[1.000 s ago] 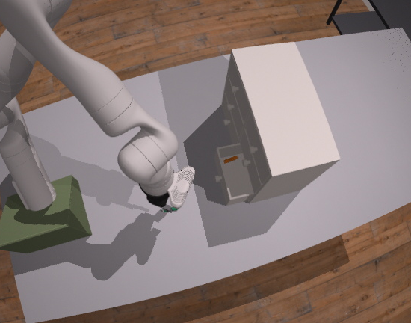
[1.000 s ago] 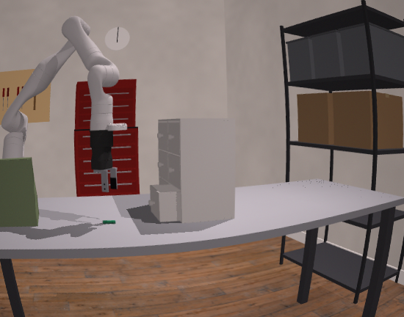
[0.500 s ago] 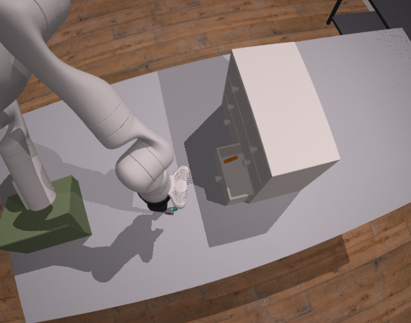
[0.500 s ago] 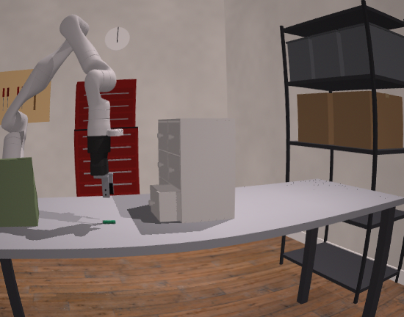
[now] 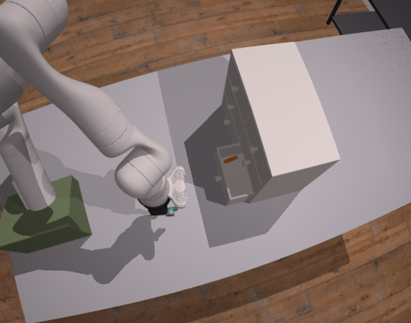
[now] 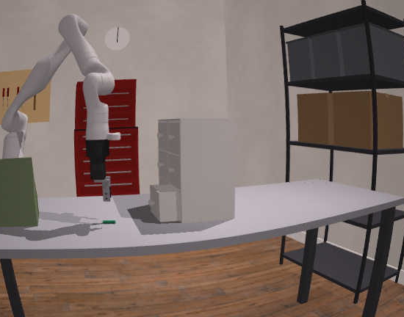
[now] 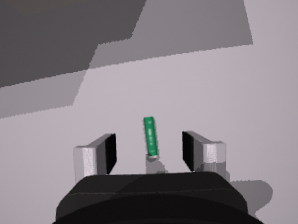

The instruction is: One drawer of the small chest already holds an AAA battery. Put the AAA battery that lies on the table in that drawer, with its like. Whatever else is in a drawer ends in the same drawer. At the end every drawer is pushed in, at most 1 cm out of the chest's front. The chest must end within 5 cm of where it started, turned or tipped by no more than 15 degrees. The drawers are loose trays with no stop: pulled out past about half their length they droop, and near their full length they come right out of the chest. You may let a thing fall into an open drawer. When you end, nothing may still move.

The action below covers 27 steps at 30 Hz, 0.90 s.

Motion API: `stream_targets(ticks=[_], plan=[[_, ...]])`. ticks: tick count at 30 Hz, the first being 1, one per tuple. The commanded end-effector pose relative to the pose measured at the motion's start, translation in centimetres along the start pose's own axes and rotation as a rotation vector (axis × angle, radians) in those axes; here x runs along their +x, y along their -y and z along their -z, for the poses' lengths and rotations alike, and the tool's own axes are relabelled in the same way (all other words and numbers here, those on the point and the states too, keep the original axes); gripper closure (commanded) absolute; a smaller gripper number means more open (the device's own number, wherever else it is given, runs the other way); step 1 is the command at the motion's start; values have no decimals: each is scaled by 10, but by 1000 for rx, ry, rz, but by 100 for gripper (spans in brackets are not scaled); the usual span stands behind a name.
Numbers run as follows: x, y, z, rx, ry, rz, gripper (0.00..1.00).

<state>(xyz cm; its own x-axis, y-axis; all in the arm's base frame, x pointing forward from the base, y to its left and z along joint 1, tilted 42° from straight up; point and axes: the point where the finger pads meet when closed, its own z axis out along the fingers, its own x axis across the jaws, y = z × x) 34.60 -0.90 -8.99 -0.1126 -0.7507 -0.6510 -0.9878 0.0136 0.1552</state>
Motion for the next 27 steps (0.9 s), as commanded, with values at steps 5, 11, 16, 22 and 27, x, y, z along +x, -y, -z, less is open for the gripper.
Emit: stream_targets(ticks=[5, 11, 16, 22, 27], plan=[[2, -1, -3, 2, 4, 36, 0], [2, -2, -4, 2, 4, 65, 0], [2, -2, -6, 2, 4, 82, 0], [2, -2, -6, 2, 4, 90, 0], [2, -2, -6, 2, 4, 93, 0]])
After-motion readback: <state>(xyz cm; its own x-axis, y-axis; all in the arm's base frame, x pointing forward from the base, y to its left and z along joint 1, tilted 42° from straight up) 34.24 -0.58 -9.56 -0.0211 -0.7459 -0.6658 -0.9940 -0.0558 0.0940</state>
